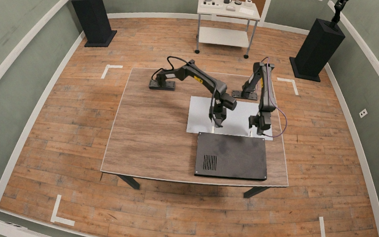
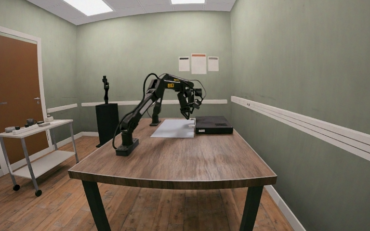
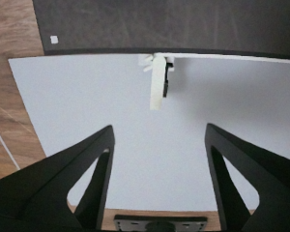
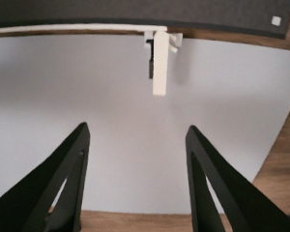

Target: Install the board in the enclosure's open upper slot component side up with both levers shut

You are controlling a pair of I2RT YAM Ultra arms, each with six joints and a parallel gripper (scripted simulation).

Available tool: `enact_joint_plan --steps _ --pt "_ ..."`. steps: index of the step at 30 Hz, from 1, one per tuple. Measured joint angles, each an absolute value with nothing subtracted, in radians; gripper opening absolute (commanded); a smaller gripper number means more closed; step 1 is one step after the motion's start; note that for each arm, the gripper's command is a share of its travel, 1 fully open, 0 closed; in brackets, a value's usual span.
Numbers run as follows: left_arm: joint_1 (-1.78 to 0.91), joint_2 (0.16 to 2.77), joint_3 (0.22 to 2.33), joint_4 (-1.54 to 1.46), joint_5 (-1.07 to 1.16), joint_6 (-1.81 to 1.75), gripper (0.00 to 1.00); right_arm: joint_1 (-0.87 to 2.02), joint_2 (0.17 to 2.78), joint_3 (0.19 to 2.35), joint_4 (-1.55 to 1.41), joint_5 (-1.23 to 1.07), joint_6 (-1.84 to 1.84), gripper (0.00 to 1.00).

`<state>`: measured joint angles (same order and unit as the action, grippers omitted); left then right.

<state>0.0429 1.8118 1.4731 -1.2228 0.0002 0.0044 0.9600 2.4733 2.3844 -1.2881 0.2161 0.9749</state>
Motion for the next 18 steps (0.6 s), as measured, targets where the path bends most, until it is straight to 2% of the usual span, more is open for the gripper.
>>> enact_joint_plan --steps 11,18 --pt "0.043 1.812 1.473 -1.227 0.0 0.004 0.64 0.956 2.477 2.406 -1.329 0.228 0.975 0.64" --pt "0.043 1.812 1.473 -1.227 0.0 0.004 0.64 0.948 2.352 2.222 -1.249 0.3 0.952 0.64"
